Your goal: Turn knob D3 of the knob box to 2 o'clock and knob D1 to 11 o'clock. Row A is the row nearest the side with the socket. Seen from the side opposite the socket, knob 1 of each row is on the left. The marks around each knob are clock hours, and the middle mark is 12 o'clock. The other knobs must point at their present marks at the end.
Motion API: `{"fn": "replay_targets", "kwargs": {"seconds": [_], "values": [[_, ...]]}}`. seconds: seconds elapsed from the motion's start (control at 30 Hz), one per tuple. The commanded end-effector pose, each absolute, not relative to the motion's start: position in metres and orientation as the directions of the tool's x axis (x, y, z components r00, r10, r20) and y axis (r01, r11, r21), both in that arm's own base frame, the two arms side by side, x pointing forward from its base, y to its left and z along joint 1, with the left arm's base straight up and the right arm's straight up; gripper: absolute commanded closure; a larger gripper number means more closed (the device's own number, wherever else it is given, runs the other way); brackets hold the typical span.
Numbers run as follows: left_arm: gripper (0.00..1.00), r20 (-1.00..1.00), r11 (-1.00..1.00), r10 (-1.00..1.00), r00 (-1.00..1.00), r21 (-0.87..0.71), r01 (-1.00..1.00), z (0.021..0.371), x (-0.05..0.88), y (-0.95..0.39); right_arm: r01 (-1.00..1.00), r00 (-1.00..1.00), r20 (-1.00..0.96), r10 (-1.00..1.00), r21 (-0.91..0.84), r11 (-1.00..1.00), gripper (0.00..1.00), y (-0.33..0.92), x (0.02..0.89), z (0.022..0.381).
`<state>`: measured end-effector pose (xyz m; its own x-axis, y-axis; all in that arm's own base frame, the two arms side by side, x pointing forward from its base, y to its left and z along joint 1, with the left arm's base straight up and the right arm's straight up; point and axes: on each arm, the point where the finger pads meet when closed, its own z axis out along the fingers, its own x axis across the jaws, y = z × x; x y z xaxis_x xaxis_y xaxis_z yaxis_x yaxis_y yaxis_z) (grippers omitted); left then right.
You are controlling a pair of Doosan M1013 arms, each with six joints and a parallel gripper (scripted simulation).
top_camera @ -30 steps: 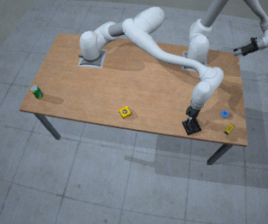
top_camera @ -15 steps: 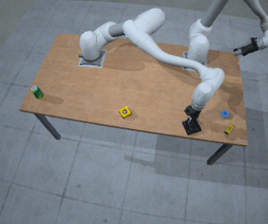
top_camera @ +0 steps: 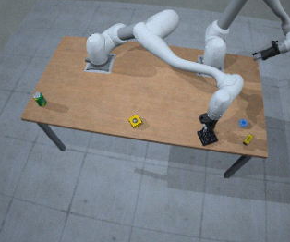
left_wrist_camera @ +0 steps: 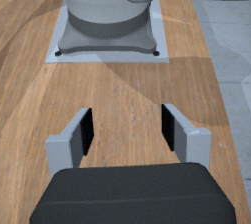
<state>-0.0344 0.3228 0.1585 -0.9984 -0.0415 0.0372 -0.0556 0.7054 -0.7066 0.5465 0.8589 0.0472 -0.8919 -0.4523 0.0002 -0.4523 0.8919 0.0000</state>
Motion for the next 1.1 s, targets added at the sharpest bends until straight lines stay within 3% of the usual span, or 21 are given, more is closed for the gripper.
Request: {"fn": "replay_targets", "kwargs": {"seconds": [0.0, 0.83, 0.87, 1.07], "values": [[0.0, 0.038, 0.706, -0.041, -0.998, -0.706, -0.056, 0.1588, -0.0344, 0.323, -0.429, -0.903, -0.001, -0.429, 0.001, 0.903, 0.7, 0.8593, 0.5467, 0.0489], [0.0, 0.038, 0.706, -0.041, -0.998, -0.706, -0.056, 0.1588, -0.0344, 0.323, -0.383, -0.924, -0.001, -0.383, 0.001, 0.924, 0.7, 0.8593, 0.5467, 0.0489], [0.0, 0.038, 0.706, -0.041, -0.998, -0.706, -0.056, 0.1588, -0.0344, 0.323, -0.383, -0.924, -0.001, -0.383, 0.001, 0.924, 0.54, 0.8593, 0.5467, 0.0489], [0.0, 0.038, 0.706, -0.041, -0.998, -0.706, -0.056, 0.1588, -0.0344, 0.323, -0.383, -0.924, -0.001, -0.383, 0.001, 0.924, 0.54, 0.8593, 0.5467, 0.0489]]}}
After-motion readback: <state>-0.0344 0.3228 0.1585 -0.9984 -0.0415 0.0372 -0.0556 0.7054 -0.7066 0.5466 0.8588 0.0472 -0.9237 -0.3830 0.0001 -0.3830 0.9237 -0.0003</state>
